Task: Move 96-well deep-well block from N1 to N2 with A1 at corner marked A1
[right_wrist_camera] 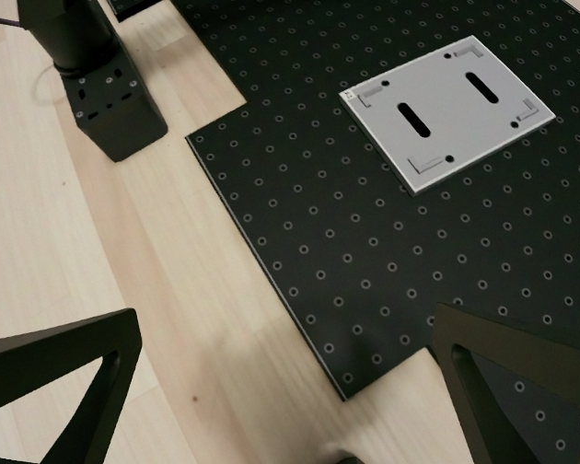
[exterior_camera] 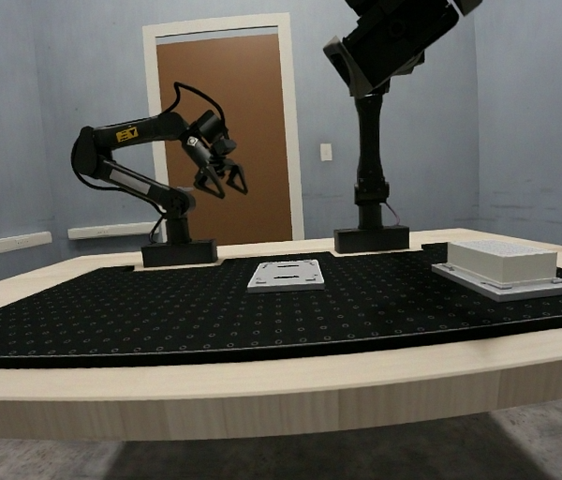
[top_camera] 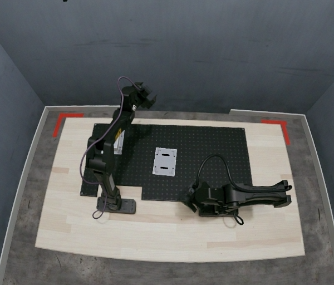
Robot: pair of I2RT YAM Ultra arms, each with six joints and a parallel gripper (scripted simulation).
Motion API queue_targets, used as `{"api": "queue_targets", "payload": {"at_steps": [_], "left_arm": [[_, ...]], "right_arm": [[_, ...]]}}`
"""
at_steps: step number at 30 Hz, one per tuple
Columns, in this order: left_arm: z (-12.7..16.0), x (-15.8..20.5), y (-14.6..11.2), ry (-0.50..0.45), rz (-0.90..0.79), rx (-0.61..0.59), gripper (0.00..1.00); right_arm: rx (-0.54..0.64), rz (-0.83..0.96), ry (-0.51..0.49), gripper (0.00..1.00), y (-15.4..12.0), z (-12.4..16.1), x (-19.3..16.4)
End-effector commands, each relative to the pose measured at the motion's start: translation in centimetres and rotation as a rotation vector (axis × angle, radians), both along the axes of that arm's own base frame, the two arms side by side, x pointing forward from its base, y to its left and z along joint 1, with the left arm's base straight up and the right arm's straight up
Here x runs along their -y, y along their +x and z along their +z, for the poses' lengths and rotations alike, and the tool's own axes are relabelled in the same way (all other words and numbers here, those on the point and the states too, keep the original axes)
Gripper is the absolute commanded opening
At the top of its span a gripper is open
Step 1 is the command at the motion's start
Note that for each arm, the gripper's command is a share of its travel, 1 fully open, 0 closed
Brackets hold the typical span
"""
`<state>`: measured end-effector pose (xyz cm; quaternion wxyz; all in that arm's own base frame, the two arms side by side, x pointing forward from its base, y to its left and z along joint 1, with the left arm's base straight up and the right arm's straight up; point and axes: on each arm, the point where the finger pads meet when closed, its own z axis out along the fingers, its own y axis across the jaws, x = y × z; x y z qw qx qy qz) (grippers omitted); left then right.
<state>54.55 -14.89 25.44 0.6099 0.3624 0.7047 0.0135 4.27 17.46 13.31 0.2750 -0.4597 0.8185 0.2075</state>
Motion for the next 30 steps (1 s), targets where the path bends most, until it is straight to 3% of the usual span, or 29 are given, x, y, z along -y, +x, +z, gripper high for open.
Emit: {"api": "queue_targets", "payload": {"at_steps": [1, 11, 13, 18, 27, 30], "left_arm": [[-1.3, -1.1, 0.1, -0.012, 0.045, -0.086, 1.00], [-11.7, -9.4, -3.3, -0.033, 0.328, -0.624, 1.00], [-11.7, -9.4, -3.3, -0.033, 0.328, -0.624, 1.00], [-15.9, -13.8, -7.4, -0.032, 0.500, -0.898, 1.00], [-20.1, -20.4, -14.5, -0.025, 0.754, -1.262, 1.00], [-20.4, -21.0, -15.1, -0.025, 0.775, -1.291, 1.00]], "right_arm": [[0.004, 0.025, 0.068, 1.00, -0.1, 1.7, -1.9], [0.079, 0.038, 0.214, 1.00, 3.3, 6.4, -10.5], [0.079, 0.038, 0.214, 1.00, 3.3, 6.4, -10.5], [0.149, 0.037, 0.281, 1.00, 6.8, 8.3, -14.8], [0.273, 0.006, 0.339, 1.00, 14.9, 9.1, -20.2], [0.284, 0.001, 0.340, 1.00, 15.8, 9.0, -20.5]]}}
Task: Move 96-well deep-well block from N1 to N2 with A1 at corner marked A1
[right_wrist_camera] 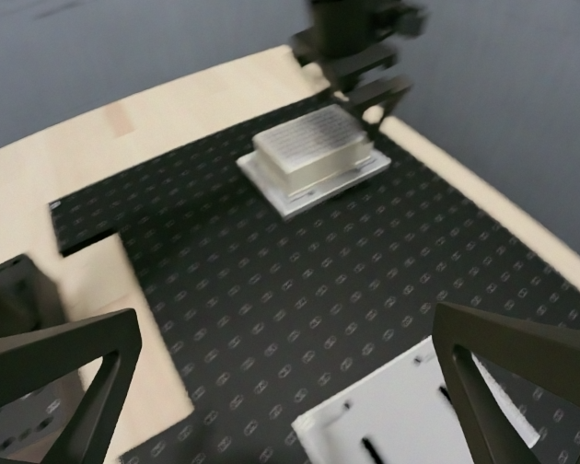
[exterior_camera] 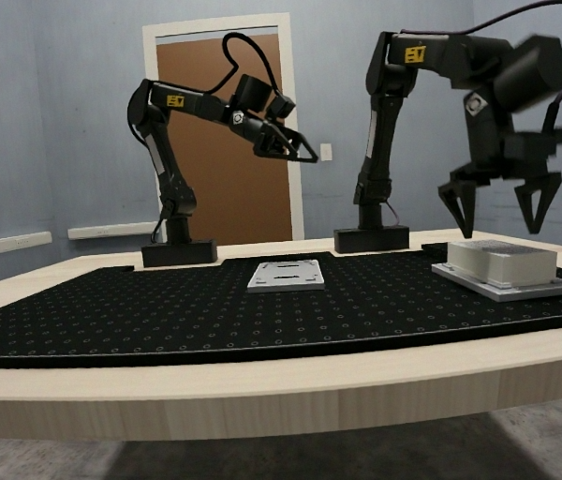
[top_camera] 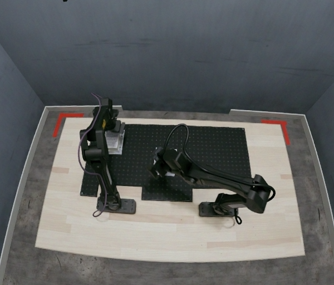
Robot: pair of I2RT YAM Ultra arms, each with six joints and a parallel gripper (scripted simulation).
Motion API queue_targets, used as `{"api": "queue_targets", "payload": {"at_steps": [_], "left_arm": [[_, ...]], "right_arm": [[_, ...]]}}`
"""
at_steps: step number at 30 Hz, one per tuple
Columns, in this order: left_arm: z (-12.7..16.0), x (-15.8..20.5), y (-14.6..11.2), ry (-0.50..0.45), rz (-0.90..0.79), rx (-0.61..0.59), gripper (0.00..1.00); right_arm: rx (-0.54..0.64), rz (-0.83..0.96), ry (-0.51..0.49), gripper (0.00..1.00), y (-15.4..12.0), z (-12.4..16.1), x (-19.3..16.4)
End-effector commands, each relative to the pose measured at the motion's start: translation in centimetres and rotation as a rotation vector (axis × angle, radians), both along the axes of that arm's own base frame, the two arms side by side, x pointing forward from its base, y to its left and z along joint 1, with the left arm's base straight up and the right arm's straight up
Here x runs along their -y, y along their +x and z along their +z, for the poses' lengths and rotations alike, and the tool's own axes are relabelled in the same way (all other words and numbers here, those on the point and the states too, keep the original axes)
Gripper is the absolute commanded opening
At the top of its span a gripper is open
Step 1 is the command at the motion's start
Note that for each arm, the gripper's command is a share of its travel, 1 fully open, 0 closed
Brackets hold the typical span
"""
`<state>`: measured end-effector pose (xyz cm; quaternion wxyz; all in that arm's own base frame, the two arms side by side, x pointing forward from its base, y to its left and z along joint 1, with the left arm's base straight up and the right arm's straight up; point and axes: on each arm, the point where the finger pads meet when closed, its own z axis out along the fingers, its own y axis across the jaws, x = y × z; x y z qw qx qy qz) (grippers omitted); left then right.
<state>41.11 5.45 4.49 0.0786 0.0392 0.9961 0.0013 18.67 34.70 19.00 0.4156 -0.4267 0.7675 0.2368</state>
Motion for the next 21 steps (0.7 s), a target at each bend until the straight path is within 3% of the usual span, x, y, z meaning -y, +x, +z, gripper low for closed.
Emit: {"api": "queue_targets", "payload": {"at_steps": [1, 5, 9, 21], "left_arm": [[0.4, -1.0, -2.1, 0.006, 0.059, -0.117, 1.00], [-0.1, -2.1, -3.1, 0.005, 0.098, -0.163, 1.00], [0.2, -2.1, -2.5, 0.000, 0.089, -0.135, 1.00], [-1.4, -2.0, -2.4, -0.002, 0.093, -0.143, 1.00]], "right_arm": [[0.082, 0.050, 0.116, 1.00, 2.1, 3.2, -3.6], [0.100, 0.029, 0.111, 1.00, 4.4, 2.5, -4.1], [0.084, 0.004, 0.087, 1.00, 5.3, 1.6, -3.9], [0.083, 0.009, 0.087, 1.00, 5.0, 1.6, -4.0]]}}
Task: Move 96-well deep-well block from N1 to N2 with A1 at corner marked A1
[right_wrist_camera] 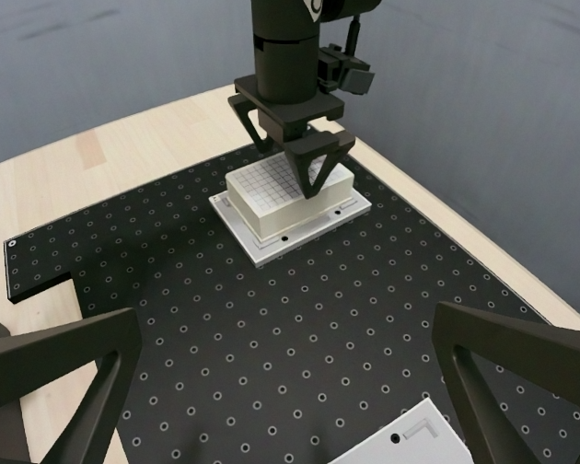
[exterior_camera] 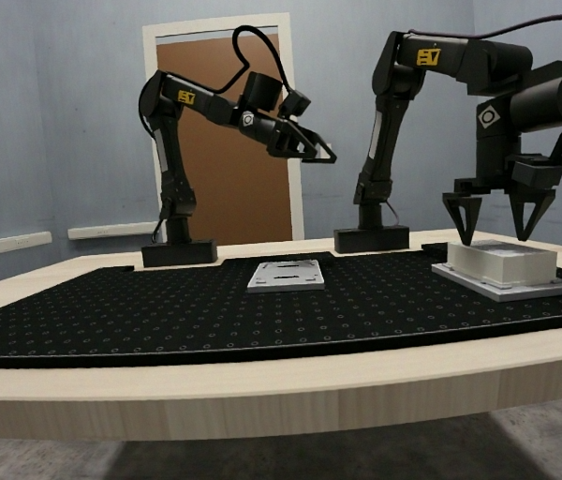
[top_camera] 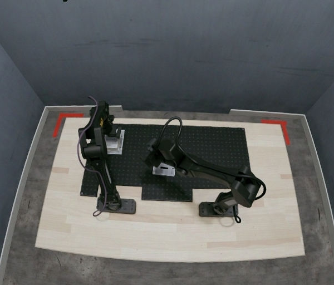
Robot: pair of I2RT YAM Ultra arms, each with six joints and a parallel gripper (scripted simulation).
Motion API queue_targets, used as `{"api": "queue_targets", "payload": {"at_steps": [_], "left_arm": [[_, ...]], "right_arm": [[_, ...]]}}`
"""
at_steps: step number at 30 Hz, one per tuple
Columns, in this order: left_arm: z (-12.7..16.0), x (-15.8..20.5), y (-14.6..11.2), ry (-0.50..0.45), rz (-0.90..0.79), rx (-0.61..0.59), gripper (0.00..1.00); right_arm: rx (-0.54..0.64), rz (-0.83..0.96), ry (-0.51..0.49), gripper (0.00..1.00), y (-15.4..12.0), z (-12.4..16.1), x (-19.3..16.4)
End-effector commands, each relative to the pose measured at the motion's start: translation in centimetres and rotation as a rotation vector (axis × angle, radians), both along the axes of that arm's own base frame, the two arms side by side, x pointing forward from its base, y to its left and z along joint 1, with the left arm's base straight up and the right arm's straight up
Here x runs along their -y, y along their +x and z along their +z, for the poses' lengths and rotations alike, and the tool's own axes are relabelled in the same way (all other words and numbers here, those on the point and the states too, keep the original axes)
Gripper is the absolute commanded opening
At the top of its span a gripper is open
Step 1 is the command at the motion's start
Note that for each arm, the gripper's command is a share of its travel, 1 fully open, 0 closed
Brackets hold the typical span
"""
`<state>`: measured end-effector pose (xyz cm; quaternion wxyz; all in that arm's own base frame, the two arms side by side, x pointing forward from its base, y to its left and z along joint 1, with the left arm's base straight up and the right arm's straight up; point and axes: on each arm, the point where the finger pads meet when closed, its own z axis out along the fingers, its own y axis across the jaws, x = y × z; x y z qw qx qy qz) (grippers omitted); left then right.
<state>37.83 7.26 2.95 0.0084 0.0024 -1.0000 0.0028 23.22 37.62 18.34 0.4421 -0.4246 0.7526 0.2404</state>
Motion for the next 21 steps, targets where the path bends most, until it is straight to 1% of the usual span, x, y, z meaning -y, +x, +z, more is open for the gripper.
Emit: {"api": "queue_targets", "payload": {"at_steps": [1, 11, 13, 14, 17, 21], "left_arm": [[-0.3, -0.2, 0.6, 0.007, 0.009, 0.022, 1.00], [-1.7, -0.2, 0.6, 0.007, 0.009, 0.024, 1.00], [-1.7, -0.2, 0.6, 0.007, 0.009, 0.024, 1.00], [-1.3, -0.2, 1.0, 0.010, 0.009, 0.041, 1.00], [-2.4, -0.1, 0.5, 0.006, 0.009, 0.021, 1.00], [-3.0, -0.1, 0.5, 0.006, 0.009, 0.021, 0.98]], "right_arm": [[0.033, 0.011, 0.049, 1.00, 0.3, 2.2, -0.9], [0.033, 0.011, 0.049, 1.00, 0.3, 2.2, -0.9], [0.033, 0.011, 0.049, 1.00, 0.3, 2.2, -0.9], [0.033, 0.011, 0.049, 1.00, 0.3, 2.2, -0.9], [0.033, 0.011, 0.049, 1.00, 0.3, 2.2, -0.9], [0.033, 0.011, 0.049, 1.00, 0.3, 2.2, -0.9]]}}
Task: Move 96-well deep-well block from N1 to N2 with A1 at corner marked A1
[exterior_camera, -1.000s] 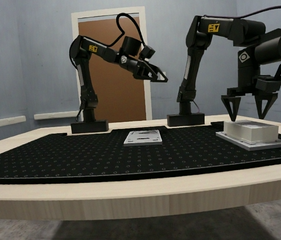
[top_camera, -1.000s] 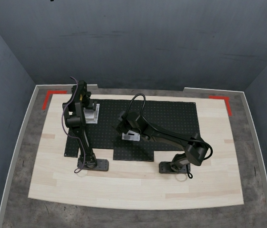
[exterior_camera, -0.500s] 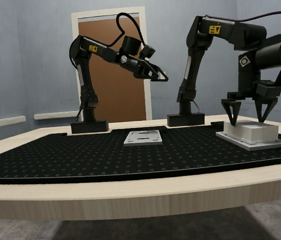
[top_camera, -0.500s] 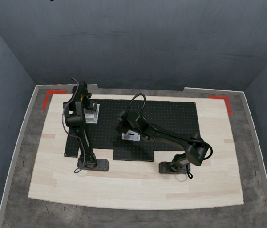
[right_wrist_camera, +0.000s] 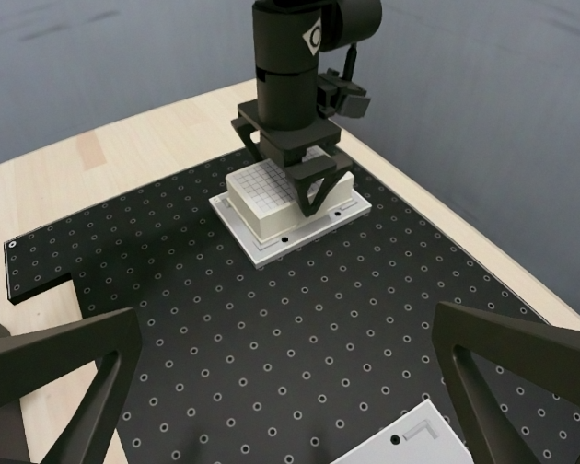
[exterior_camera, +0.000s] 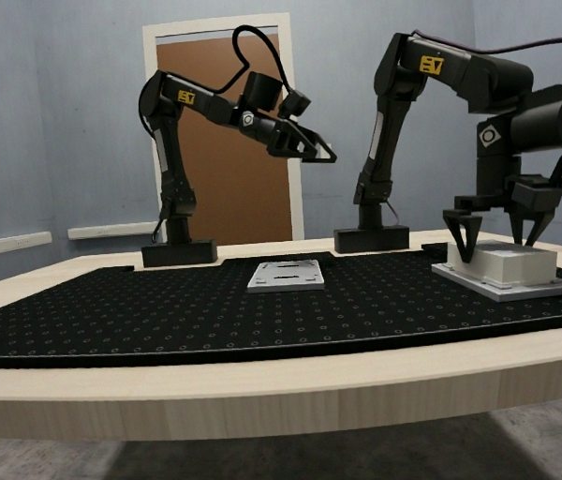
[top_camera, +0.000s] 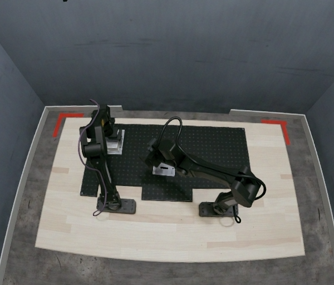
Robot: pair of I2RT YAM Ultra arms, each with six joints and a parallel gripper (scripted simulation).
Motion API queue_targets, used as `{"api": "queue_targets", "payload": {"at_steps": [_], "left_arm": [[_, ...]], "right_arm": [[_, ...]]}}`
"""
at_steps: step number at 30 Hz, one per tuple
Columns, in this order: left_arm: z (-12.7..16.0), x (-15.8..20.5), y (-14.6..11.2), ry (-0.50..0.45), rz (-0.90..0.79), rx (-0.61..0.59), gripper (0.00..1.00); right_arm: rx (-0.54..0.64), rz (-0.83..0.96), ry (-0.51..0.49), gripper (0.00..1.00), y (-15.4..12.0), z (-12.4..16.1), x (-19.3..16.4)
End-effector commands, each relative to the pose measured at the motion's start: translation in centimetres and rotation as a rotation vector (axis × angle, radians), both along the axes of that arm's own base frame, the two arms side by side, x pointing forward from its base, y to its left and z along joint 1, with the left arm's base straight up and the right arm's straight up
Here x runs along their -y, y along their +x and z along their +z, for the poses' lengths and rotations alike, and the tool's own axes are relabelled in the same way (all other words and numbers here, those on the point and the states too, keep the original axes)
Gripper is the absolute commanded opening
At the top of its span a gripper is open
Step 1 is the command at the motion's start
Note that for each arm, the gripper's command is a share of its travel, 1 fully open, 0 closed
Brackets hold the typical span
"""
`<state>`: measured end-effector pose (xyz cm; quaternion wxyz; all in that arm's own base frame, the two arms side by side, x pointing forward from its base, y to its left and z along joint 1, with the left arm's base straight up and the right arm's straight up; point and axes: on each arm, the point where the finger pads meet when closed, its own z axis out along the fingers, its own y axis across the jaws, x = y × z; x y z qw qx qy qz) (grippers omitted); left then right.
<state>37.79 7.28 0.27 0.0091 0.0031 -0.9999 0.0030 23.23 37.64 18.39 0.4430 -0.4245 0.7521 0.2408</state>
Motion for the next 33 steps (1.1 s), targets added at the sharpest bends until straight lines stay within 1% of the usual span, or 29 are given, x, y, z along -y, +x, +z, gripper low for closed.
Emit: {"api": "queue_targets", "payload": {"at_steps": [1, 4, 6, 9, 13, 15, 16, 17, 21, 23, 28, 31, 33], "left_arm": [[-0.4, -0.1, 0.6, 0.007, 0.007, 0.022, 0.97], [-0.7, -0.1, 0.6, 0.008, 0.007, 0.027, 0.93], [0.1, -0.2, 1.1, 0.012, 0.007, 0.052, 0.91], [0.0, -0.2, 1.0, 0.012, 0.007, 0.050, 0.89], [-0.2, -0.1, 0.7, 0.010, 0.007, 0.040, 0.83], [0.5, -0.1, 0.7, 0.010, 0.007, 0.040, 0.61], [1.1, -0.1, 0.7, 0.010, 0.007, 0.037, 0.72], [1.5, -0.1, 0.7, 0.010, 0.007, 0.037, 0.81], [3.9, -0.1, 0.6, 0.010, 0.006, 0.037, 0.81], [4.6, 0.0, 0.6, 0.010, 0.006, 0.037, 0.81], [4.6, 0.0, 0.6, 0.010, 0.006, 0.037, 0.81], [4.6, 0.0, 0.6, 0.010, 0.006, 0.037, 0.81], [4.6, 0.0, 0.6, 0.010, 0.006, 0.037, 0.81]], "right_arm": [[0.032, 0.010, 0.047, 1.00, 0.3, 2.1, -0.9], [0.032, 0.010, 0.047, 1.00, 0.3, 2.1, -0.9], [0.032, 0.010, 0.047, 1.00, 0.3, 2.1, -0.9], [0.032, 0.010, 0.047, 1.00, 0.3, 2.1, -0.9], [0.032, 0.010, 0.047, 1.00, 0.3, 2.1, -0.9], [0.032, 0.010, 0.047, 1.00, 0.3, 2.1, -0.9], [0.032, 0.010, 0.047, 1.00, 0.3, 2.1, -0.9], [0.032, 0.010, 0.047, 1.00, 0.3, 2.1, -0.9], [0.032, 0.010, 0.047, 1.00, 0.3, 2.1, -0.9], [0.032, 0.010, 0.047, 1.00, 0.3, 2.1, -0.9], [0.028, 0.010, 0.041, 1.00, 0.4, 2.0, -1.0], [-0.005, -0.001, -0.011, 1.00, 0.0, 1.5, 0.4], [-0.040, -0.011, -0.065, 1.00, -0.6, 1.1, 1.9]]}}
